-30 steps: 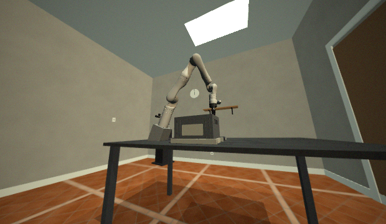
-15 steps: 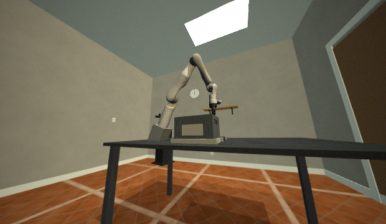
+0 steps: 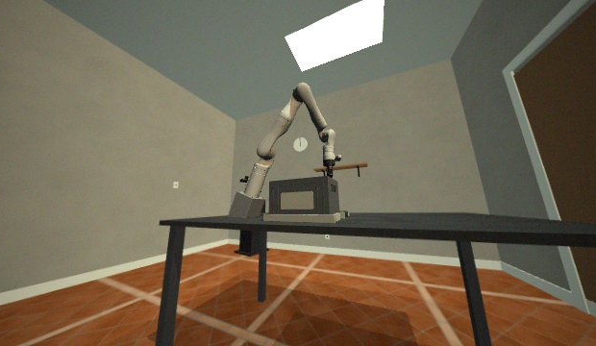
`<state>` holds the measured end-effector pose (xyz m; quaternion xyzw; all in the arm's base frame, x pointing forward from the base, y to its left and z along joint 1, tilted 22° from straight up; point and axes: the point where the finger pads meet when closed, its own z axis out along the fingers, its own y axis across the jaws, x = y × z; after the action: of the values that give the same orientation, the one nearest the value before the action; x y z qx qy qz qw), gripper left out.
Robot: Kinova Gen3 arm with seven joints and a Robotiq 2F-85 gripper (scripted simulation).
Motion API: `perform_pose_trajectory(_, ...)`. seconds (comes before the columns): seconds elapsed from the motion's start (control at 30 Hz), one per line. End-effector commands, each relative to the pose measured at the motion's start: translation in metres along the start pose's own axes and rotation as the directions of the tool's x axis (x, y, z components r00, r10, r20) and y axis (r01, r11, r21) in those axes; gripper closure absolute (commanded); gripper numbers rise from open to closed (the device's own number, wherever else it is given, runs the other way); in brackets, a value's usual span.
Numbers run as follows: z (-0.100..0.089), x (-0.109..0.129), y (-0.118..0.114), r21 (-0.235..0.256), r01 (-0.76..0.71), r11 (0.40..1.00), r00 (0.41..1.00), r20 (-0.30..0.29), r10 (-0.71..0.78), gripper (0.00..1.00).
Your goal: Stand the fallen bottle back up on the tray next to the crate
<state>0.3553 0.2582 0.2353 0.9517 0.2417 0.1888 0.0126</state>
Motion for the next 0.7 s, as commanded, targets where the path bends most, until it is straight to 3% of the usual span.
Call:
perform_pose_trajectory(0.0, -0.001, 0.0, 0.0, 0.0, 0.0, 1.0, 1.0, -0.002, 0.0, 0.36)
perform_pose_trajectory(0.37, 0.004, 0.0, 0.0, 0.0, 0.0, 1.0, 1.0, -0.002, 0.0, 0.36)
perform_pose_trajectory(0.67, 0.022, 0.001, 0.0, 0.0, 0.0, 1.0, 1.0, -0.002, 0.0, 0.36)
